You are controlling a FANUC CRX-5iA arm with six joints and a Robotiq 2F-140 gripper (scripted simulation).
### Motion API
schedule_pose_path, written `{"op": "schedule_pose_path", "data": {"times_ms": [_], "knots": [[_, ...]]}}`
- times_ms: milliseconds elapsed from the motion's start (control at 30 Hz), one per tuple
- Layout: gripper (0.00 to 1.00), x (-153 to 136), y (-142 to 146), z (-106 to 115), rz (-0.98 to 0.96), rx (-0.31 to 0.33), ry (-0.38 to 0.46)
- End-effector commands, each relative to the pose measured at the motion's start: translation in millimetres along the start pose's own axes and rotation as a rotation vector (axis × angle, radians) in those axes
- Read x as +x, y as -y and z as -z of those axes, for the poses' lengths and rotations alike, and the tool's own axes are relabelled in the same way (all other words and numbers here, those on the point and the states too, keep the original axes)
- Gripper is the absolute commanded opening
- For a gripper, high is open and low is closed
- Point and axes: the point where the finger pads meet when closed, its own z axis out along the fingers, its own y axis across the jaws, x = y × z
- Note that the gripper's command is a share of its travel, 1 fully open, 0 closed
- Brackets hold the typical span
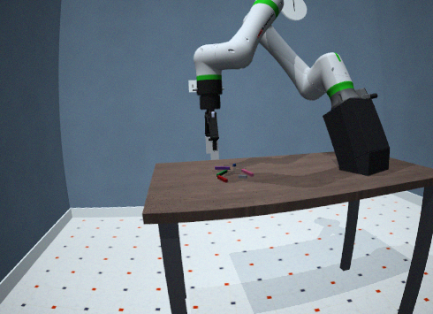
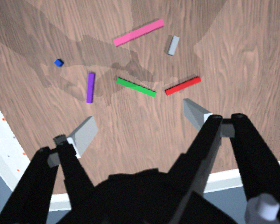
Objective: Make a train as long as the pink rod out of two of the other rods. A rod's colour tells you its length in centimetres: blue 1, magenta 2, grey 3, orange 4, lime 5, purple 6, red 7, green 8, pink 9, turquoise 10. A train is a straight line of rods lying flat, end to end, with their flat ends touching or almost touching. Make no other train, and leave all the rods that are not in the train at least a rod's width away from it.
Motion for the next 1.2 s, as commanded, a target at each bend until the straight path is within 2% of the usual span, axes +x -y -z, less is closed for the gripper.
{"op": "schedule_pose_path", "data": {"times_ms": [0,933,1167], "knots": [[1.00,-0.2,-0.1,0.2,0.000,0.000,0.000],[1.00,-0.2,0.0,0.2,0.000,0.000,0.000],[1.00,2.0,3.8,0.9,0.052,0.000,0.000]]}}
